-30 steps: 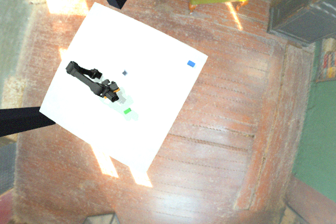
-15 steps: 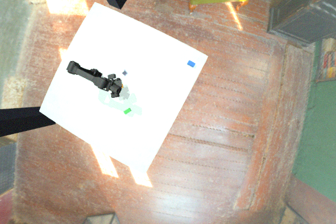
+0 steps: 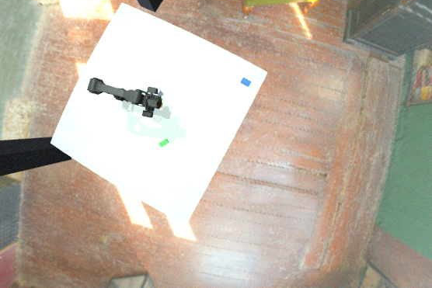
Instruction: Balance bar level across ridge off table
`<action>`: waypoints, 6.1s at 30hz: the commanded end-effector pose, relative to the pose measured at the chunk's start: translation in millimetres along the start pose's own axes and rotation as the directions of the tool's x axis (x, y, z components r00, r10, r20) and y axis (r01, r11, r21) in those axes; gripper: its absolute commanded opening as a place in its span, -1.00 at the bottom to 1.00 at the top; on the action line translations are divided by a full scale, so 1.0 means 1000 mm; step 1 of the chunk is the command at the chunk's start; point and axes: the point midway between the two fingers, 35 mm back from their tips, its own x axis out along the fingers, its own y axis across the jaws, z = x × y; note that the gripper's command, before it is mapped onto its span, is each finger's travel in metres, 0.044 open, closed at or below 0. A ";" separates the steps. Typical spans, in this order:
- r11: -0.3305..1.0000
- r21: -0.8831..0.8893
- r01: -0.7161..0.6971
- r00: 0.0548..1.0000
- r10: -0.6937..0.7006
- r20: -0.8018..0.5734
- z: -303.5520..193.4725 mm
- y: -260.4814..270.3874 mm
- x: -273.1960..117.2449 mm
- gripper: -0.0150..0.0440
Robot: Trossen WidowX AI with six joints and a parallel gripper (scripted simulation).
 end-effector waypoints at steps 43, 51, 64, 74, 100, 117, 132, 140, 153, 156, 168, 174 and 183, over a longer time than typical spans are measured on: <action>0.802 0.597 -0.007 1.000 0.009 0.001 0.002 0.076 0.033 -0.49; 0.799 0.601 -0.007 1.000 0.009 0.001 0.000 0.074 0.042 -0.49; 0.799 0.601 -0.007 1.000 0.009 0.001 0.000 0.074 0.043 -0.49; 0.799 0.601 -0.007 1.000 0.009 0.001 0.000 0.074 0.043 -0.49; 0.799 0.601 -0.007 1.000 0.009 0.001 0.000 0.074 0.046 -0.49; 0.799 0.601 -0.007 1.000 0.009 0.001 0.000 0.074 0.047 -0.49; 0.799 0.601 -0.007 1.000 0.009 0.001 0.000 0.074 0.048 -0.49; 0.799 0.601 -0.007 1.000 0.009 0.001 0.000 0.074 0.049 -0.49; 0.799 0.601 -0.007 1.000 0.009 0.001 0.000 0.074 0.050 -0.49; 0.799 0.601 -0.007 1.000 0.009 0.001 0.000 0.074 0.050 -0.49; 0.799 0.601 -0.007 1.000 0.008 0.001 0.000 0.074 0.051 -0.49; 0.799 0.601 -0.007 1.000 0.008 0.001 0.000 0.074 0.050 -0.49; 0.801 0.599 -0.008 1.000 0.009 0.001 0.000 0.074 0.050 -0.49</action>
